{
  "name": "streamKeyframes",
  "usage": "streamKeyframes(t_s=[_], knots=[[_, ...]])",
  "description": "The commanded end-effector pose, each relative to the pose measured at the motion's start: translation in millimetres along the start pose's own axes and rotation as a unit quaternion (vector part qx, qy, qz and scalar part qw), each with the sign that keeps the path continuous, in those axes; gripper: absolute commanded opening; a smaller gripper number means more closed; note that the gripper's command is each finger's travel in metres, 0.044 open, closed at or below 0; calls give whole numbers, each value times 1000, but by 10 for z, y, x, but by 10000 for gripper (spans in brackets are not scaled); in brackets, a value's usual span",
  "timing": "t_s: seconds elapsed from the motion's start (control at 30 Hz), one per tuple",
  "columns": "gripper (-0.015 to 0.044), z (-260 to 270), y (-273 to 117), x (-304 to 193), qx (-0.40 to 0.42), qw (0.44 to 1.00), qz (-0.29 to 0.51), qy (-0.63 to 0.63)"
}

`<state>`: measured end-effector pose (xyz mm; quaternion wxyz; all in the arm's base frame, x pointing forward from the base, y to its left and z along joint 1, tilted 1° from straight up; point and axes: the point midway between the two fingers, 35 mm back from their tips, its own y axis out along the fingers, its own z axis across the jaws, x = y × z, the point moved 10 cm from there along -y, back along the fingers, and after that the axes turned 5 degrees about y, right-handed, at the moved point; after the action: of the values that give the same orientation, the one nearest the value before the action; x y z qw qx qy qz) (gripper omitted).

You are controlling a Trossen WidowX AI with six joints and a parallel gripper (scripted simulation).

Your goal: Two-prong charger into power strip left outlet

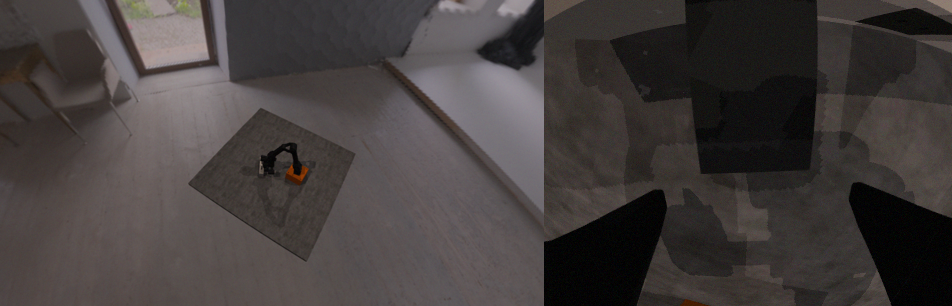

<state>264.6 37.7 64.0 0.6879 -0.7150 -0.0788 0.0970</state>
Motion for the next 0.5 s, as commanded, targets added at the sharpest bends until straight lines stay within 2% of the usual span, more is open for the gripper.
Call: streamKeyframes(t_s=[0.0,0.3,0.47], knots=[[440,-1,8,-74,2,1000,1,-3],[440,-7,0,-105,0,1000,-3,1],[440,-1,-256,-245,3,994,-111,27]])
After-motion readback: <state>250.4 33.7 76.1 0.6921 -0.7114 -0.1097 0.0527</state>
